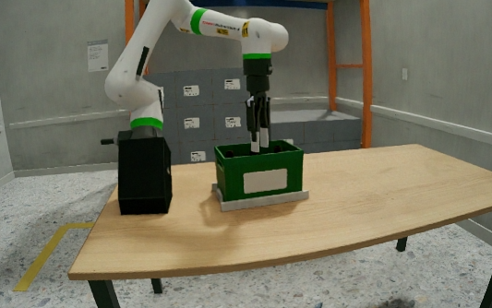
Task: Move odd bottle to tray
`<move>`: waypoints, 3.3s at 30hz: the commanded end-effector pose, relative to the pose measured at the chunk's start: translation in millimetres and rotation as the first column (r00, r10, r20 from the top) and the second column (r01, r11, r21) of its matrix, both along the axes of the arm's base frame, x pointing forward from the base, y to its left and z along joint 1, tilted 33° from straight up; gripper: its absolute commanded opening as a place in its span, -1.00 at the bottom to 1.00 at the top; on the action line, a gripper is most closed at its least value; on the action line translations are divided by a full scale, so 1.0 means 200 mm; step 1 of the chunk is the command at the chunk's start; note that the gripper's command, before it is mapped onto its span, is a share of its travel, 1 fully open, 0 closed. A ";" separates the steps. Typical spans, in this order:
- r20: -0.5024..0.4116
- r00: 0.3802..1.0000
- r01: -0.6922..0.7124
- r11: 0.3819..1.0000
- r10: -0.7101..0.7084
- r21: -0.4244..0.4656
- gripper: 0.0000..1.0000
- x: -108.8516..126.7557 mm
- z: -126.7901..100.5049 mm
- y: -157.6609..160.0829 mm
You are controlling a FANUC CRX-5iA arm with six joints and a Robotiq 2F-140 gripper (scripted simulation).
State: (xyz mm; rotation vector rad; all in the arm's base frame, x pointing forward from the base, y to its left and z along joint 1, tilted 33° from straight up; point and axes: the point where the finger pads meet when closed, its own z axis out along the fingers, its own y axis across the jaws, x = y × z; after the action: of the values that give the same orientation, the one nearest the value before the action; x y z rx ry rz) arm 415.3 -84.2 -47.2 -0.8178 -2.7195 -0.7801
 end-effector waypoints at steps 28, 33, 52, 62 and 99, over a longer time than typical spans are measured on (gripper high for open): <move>0.001 1.000 0.000 1.000 0.000 -0.001 -0.12 0.00 0.00 0.00; 0.001 1.000 0.000 1.000 0.000 -0.001 -0.12 0.00 0.00 0.00; 0.001 1.000 0.000 1.000 0.000 -0.001 -0.12 0.00 0.00 0.00; 0.001 1.000 0.000 1.000 0.000 -0.001 -0.12 0.00 -0.02 0.01; 0.001 1.000 0.000 1.000 0.000 -0.001 -0.12 0.00 -0.16 0.10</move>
State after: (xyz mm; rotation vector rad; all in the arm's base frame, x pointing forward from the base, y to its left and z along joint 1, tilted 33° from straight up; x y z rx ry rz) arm 414.2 -64.0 -79.2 -0.8178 -2.7196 -0.7800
